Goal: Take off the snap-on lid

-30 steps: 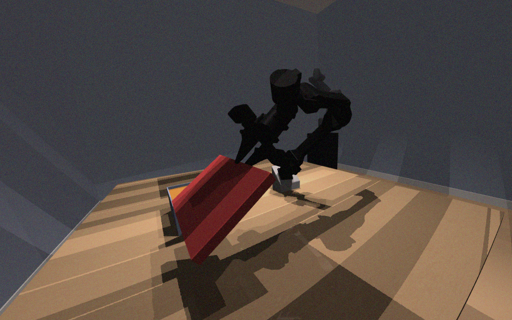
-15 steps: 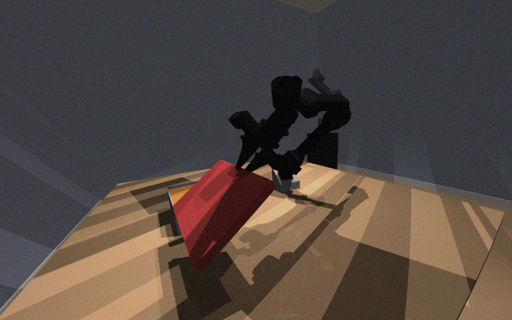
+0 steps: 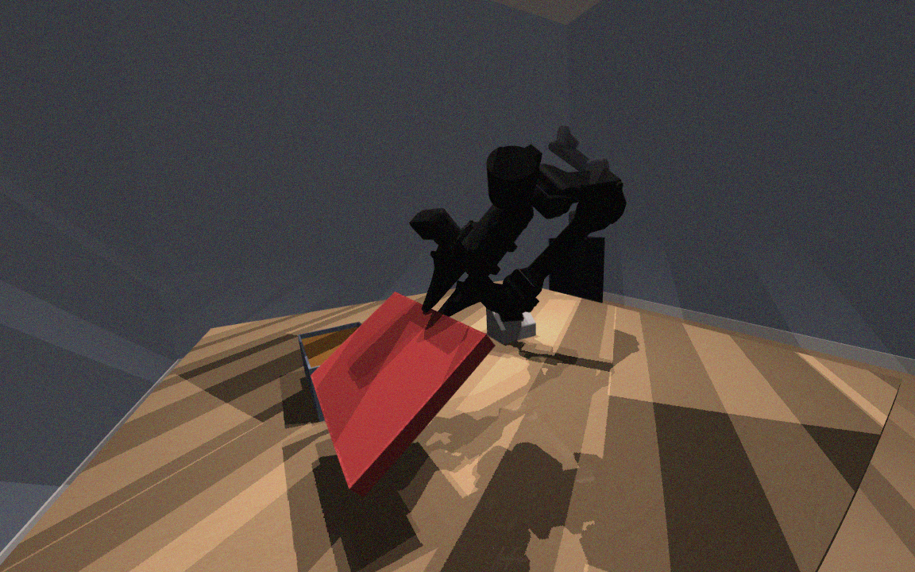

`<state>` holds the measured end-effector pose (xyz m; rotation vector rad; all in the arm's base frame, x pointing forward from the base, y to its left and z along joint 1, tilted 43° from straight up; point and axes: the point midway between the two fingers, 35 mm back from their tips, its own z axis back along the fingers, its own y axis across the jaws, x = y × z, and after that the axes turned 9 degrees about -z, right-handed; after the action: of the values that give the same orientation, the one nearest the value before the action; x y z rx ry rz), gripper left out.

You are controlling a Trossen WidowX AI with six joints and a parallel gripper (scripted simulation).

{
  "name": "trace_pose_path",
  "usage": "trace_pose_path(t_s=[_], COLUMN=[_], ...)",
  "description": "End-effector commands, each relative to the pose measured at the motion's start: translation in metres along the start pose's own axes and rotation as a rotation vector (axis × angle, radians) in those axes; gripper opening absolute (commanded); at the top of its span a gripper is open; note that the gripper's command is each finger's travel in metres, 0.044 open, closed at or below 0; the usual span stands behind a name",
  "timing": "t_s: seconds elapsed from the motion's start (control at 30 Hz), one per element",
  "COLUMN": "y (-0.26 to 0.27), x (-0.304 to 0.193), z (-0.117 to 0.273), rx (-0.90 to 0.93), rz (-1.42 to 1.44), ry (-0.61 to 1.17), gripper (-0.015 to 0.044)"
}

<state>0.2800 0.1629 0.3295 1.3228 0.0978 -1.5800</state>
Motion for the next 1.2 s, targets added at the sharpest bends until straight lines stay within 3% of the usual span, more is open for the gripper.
trace_pose_path(t_s=[0.0,1.17], y=[0.000,-0.020], x=[0.000,0.003], z=[-0.001,-0.019], rx=[0.014,0.015], rz=[-0.003,-0.004], ry=[-0.001,0.001], gripper=[0.0000,0.0000])
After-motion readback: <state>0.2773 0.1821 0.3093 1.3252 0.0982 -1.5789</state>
